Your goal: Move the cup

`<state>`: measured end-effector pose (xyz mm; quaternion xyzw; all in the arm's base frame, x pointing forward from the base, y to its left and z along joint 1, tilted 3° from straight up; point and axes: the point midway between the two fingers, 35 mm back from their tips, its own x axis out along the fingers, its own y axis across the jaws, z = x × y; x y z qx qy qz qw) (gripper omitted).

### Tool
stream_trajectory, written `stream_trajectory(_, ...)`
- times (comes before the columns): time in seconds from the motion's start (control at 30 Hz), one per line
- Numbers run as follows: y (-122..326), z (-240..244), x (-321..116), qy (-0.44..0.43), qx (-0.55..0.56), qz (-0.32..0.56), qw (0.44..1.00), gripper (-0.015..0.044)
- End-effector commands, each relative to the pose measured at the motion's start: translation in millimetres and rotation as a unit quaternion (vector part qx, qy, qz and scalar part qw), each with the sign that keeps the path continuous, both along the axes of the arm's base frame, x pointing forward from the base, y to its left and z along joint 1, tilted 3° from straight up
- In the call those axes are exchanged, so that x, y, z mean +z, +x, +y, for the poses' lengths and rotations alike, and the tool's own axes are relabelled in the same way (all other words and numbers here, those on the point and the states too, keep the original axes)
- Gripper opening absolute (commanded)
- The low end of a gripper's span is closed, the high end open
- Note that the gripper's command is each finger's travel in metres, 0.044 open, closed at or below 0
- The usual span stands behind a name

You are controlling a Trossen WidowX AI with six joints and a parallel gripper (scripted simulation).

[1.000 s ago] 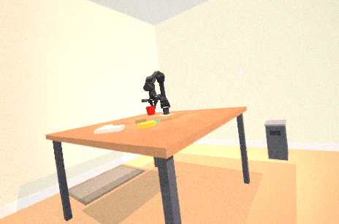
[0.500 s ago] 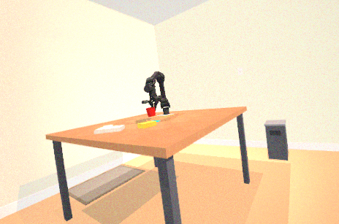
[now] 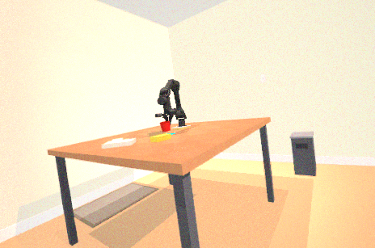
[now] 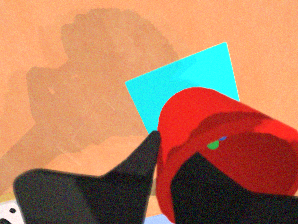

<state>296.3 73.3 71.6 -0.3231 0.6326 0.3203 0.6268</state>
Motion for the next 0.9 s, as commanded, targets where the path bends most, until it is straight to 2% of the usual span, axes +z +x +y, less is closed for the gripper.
stream_trajectory(0.0,-2,1,-8,0.002,-0.003,0.004,1.000,0.0000)
stream_trajectory(0.37,-3,1,-22,0.002,-0.003,0.004,1.000,0.0000)
stream_trajectory(0.87,-1,0,-19,0.000,0.000,0.001,1.000,0.0000)
